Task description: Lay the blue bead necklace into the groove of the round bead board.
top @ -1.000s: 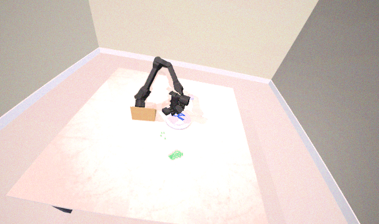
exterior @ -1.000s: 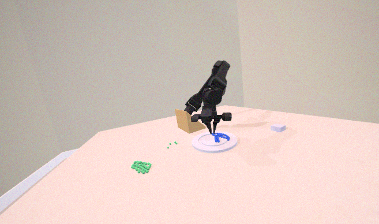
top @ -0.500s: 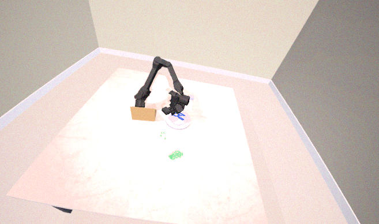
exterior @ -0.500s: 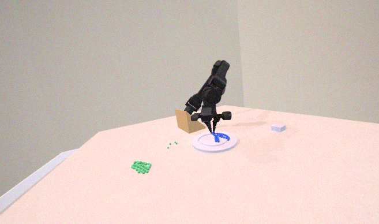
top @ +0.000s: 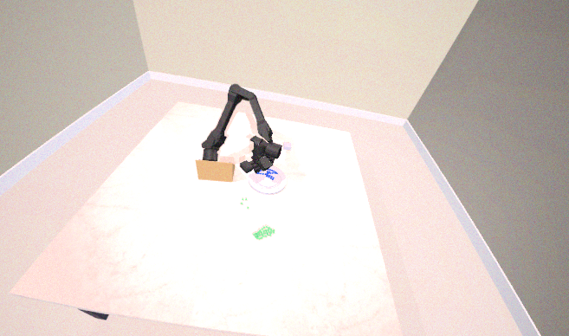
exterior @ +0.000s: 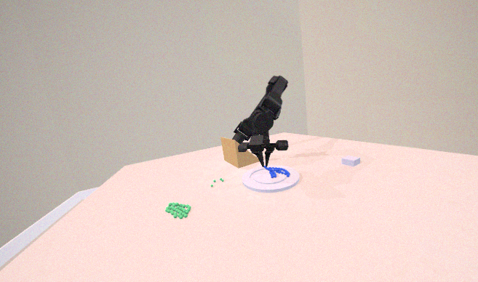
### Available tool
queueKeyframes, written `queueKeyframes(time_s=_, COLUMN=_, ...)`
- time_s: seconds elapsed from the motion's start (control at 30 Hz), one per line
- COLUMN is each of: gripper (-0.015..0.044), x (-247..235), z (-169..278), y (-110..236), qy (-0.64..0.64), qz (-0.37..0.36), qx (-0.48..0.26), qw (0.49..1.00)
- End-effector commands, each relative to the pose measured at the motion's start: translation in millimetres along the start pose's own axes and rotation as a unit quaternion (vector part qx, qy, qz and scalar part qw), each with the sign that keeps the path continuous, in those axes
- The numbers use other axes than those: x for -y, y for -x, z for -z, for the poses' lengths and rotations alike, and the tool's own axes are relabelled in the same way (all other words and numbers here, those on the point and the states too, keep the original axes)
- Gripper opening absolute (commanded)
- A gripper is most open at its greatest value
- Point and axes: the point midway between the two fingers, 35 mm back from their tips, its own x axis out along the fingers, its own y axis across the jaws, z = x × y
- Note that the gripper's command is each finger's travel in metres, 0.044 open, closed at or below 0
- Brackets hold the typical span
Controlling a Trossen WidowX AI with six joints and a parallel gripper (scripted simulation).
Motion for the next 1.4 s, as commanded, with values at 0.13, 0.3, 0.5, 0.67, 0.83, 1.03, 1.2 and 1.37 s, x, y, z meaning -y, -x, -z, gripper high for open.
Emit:
queueKeyframes(time_s=0.13, gripper=0.0131, x=0.0, z=0.0, y=0.0, qy=0.000, qz=0.000, qx=0.000, qw=1.000)
queueKeyframes(time_s=0.3, gripper=0.0263, x=0.0, z=0.0, y=0.0, qy=0.000, qz=0.000, qx=0.000, qw=1.000)
queueKeyframes(time_s=0.5, gripper=0.0420, x=1.1, z=0.6, y=2.2, qy=0.000, qz=0.002, qx=0.000, qw=1.000)
queueKeyframes(time_s=0.67, gripper=0.0440, x=0.3, z=0.9, y=2.2, qy=0.000, qz=0.002, qx=0.000, qw=1.000)
queueKeyframes(time_s=0.83, gripper=0.0440, x=0.3, z=0.9, y=2.2, qy=0.000, qz=0.002, qx=0.000, qw=1.000)
queueKeyframes(time_s=1.03, gripper=0.0440, x=0.3, z=0.9, y=2.2, qy=0.000, qz=0.002, qx=0.000, qw=1.000)
queueKeyframes(time_s=1.2, gripper=0.0440, x=0.3, z=0.9, y=2.2, qy=0.000, qz=0.002, qx=0.000, qw=1.000)
queueKeyframes(time_s=1.37, gripper=0.0361, x=-9.0, z=-5.8, y=6.5, qy=0.071, qz=0.002, qx=0.000, qw=0.998)
